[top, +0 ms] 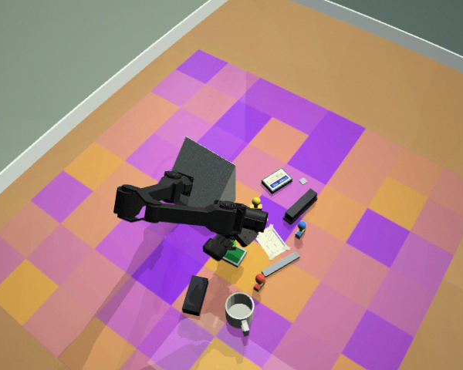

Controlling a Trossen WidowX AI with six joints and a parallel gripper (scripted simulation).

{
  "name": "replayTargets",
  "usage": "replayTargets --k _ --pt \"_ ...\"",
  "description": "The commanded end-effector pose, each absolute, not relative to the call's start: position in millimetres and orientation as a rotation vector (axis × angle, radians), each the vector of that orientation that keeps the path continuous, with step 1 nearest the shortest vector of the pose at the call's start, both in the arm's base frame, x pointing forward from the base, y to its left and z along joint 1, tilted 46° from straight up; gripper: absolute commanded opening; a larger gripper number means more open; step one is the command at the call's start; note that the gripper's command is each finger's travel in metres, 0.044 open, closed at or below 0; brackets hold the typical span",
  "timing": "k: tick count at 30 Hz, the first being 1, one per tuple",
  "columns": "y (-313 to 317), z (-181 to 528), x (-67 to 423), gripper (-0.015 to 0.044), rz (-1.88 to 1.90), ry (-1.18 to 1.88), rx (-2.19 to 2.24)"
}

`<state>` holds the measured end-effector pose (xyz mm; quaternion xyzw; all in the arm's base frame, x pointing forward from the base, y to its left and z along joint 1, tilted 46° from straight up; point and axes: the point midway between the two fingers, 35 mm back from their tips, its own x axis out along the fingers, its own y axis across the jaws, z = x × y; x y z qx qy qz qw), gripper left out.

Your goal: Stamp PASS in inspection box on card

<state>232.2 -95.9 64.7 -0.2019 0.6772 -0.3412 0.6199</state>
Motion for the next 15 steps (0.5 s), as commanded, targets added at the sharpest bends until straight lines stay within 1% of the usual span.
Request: replayTargets --k 1,15 --pt "-90.0 71.3 235.5 0.0 -0.784 1.548 -0.453" --pt "-75.7 85.7 237.3 0.0 -0.786 1.549 -0.454"
